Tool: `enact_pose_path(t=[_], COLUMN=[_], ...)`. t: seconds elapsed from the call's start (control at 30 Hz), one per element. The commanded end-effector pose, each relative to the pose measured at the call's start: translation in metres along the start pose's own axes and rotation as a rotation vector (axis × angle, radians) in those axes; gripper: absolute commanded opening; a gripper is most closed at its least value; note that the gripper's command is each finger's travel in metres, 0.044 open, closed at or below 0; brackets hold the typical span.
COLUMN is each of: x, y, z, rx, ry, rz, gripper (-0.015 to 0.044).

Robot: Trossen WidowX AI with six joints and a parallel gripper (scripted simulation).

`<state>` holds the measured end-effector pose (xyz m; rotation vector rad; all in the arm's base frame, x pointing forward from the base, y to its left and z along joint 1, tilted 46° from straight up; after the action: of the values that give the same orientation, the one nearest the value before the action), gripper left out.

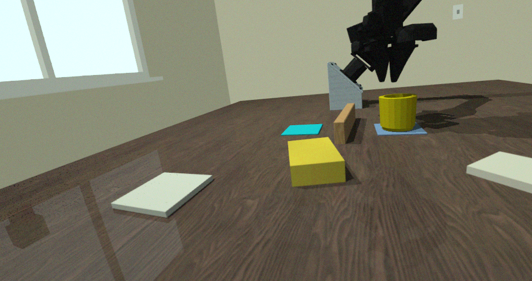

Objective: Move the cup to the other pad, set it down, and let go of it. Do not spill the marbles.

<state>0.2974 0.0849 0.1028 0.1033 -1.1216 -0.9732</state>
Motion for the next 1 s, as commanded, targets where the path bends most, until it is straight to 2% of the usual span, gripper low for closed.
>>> enact_pose_path(t=[0.0, 0.97], x=[-0.002, -0.042], y=[-0.001, -0.001], z=[-0.001, -0.001], rx=[-0.028, -0.027], ry=[0.02, 0.019], rz=[-0.001, -0.001], gripper=[0.0167, 0.0167])
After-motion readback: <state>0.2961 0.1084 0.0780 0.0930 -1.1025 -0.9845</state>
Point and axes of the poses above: the point midway between the two fingers, 35 mm back from their tips, its own x axis back along the fingers, its own y axis across the jaws, z = x × y, the point moved 1 cm from there along x, back along the fingers, and after that the axes turned 12 degrees about x, right-handed, at the moved point
